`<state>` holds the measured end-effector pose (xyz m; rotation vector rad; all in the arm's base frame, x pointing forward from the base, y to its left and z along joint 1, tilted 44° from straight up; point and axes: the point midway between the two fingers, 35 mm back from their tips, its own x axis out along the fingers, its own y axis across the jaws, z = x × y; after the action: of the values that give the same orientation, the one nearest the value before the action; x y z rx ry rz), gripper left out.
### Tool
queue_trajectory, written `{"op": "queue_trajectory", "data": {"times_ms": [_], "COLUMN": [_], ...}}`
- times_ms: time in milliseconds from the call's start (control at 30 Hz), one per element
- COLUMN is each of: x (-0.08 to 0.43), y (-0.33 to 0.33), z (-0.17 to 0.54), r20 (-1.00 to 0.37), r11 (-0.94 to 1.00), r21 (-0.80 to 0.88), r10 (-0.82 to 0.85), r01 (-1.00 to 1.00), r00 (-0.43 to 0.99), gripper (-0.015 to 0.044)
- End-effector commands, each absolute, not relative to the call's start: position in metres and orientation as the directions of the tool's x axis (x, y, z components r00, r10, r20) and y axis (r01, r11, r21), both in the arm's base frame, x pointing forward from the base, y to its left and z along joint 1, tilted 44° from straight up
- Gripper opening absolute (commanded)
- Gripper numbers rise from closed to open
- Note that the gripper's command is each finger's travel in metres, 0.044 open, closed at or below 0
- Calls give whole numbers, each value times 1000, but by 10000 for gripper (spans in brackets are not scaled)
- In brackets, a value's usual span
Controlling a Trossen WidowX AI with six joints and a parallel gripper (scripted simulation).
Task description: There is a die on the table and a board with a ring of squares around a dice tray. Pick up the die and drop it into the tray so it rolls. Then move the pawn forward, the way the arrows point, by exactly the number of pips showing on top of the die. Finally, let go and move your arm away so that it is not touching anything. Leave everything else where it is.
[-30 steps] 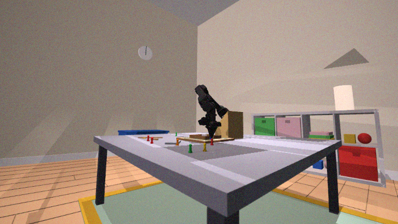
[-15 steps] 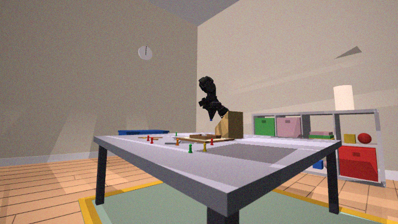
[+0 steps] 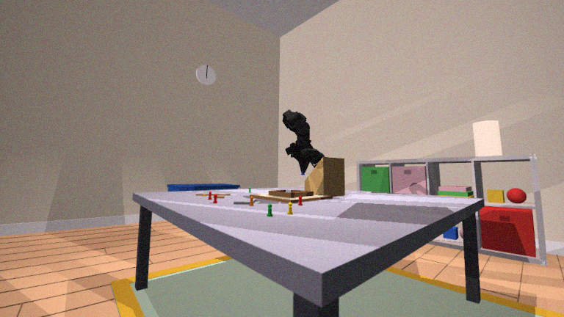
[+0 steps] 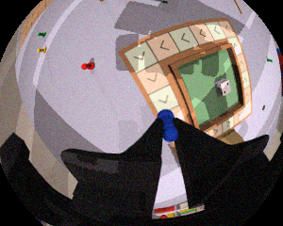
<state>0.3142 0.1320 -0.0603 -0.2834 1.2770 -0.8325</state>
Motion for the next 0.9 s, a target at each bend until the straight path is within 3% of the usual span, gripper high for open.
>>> {"op": "queue_trajectory", "data": {"times_ms": [0,867], "x": [305,254], "y": [126,78], "z": [-66,-104], "r20": [-732,-730], "r11": [687,686], "r21": [-609,-611], "r10": [-679,-681], "r01": [396,394], "r00": [54,53], "gripper": [0,0]}}
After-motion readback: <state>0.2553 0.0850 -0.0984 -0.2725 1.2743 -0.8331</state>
